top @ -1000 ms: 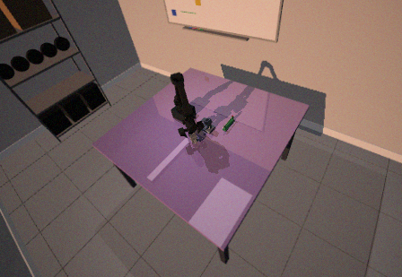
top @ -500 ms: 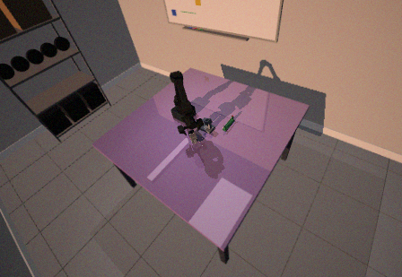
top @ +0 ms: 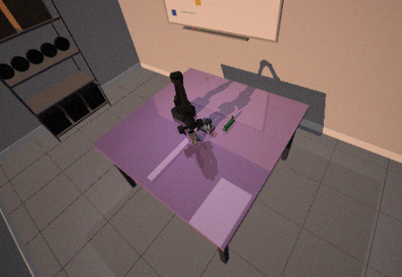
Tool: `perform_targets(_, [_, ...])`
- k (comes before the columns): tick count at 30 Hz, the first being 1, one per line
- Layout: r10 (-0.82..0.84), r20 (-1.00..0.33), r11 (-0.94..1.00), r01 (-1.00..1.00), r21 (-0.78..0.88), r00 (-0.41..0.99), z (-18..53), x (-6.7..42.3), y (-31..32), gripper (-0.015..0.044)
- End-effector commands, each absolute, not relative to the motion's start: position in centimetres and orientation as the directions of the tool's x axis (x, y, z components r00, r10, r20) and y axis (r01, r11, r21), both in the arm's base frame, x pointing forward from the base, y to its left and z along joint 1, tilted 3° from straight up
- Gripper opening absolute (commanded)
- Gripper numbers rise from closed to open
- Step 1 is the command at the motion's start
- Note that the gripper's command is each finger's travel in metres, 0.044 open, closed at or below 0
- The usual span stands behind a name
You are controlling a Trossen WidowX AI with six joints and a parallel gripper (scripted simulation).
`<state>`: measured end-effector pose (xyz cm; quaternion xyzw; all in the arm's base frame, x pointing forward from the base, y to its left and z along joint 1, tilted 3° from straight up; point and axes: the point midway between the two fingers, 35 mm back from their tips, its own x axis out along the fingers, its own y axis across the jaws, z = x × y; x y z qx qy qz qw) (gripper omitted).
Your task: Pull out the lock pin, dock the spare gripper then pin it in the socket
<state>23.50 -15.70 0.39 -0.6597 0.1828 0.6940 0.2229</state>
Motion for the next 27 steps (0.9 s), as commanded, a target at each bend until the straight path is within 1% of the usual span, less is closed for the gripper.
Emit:
perform_targets(1, [0.067, -0.997, -0.834, -0.550, -0.040, -0.029, 0.8, 23.6, -15.8, 0.0440])
perform_targets(9, [0.068, -0.997, -0.834, -0.551, -0.040, -0.030, 6.2, 23.5, -16.0, 0.0440])
perform_targets(13, [0.063, -0.998, -0.839, -0.542, -0.041, -0.022, 5.5, 23.6, -16.0, 0.0440])
perform_targets(14, [0.056, -0.998, -0.864, -0.501, -0.043, -0.011, 5.6, 23.6, -16.0, 0.0440])
perform_targets(18, [0.002, -0.997, -0.989, -0.150, -0.013, 0.071, 5.7, 23.8, -16.2, 0.0440])
perform_targets(21, [-0.040, -0.990, -0.989, 0.137, 0.059, 0.135, 5.9, 23.9, -16.3, 0.0440])
perform_targets(24, [-0.082, -0.977, -0.900, 0.406, 0.158, 0.198, 6.1, 24.0, -16.3, 0.0440])
perform_targets(27, [-0.124, -0.958, -0.729, 0.631, 0.266, 0.260, 6.4, 24.1, -16.4, 0.0440])
